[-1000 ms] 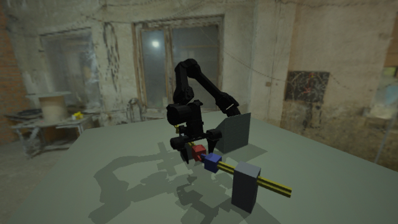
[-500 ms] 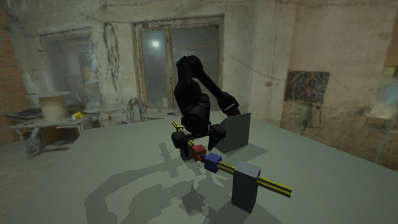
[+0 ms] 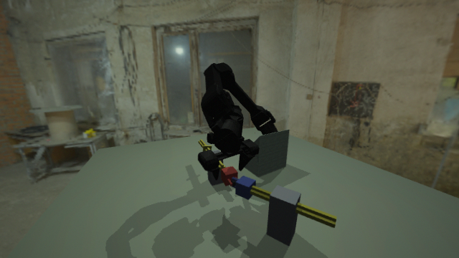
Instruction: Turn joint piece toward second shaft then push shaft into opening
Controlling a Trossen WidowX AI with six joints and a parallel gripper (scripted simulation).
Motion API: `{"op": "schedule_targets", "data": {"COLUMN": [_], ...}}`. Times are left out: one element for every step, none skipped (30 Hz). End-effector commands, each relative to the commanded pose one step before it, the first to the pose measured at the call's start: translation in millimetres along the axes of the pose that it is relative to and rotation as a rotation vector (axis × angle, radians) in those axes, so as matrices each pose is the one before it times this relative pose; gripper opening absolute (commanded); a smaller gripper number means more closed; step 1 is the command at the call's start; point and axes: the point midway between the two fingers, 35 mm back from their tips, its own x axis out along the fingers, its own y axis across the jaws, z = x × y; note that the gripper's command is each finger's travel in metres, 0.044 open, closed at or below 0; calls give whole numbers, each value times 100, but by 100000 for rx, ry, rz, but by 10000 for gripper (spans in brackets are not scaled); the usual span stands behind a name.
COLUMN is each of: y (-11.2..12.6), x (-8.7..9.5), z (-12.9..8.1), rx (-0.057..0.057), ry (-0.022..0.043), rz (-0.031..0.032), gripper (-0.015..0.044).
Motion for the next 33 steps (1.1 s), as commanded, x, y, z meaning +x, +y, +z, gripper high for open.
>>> {"op": "schedule_targets", "data": {"y": [460,27,23,19,15,11,7,3,-1,-5,-9,-13,-17,-21,-25,-28,-32,-35,-38,-41,-44,-47,-50,-52,-54,-56,-58,-59,-61,-62,-63,-64,-64], "x": [-1590,-300,-301,-301,-302,-302,-302,-302,-302,-302,-303,-303,-304,-304,-304,-304,-305,-305,-305,-305,-306,-306,-306,-306,-306,-306,-306,-306,-306,-306,-305,-305,-305], "z": [230,39,40,40,41,42,43,42,43,43,41,40,38,37,35,32,30,27,24,21,18,15,11,8,4,0,-4,-8,-13,-17,-22,-26,-31], "rx": [-11500,-3377,-3380,-3382,-3385,-3387,-3390,-3392,-3394,-3396,-3399,-3401,-3404,-3406,-3409,-3411,-3413,-3416,-3418,-3420,-3423,-3425,-3427,-3430,-3432,-3434,-3437,-3439,-3441,-3443,-3446,-3448,-3450], "ry": [2959,432,428,423,418,407,400,393,381,374,367,359,350,342,333,324,314,305,295,284,274,263,252,240,229,217,205,193,181,168,156,143,130], "rz": [1201,138,152,165,178,189,201,213,223,235,247,258,268,278,289,299,309,318,328,337,345,353,361,369,376,382,389,395,400,406,410,415,419], "gripper": [440,440,440,440,440,440,440,440,440,440,440,440,440,440,440,440,440,440,440,440,440,440,440,440,440,440,440,440,440,440,440,440,440]}}
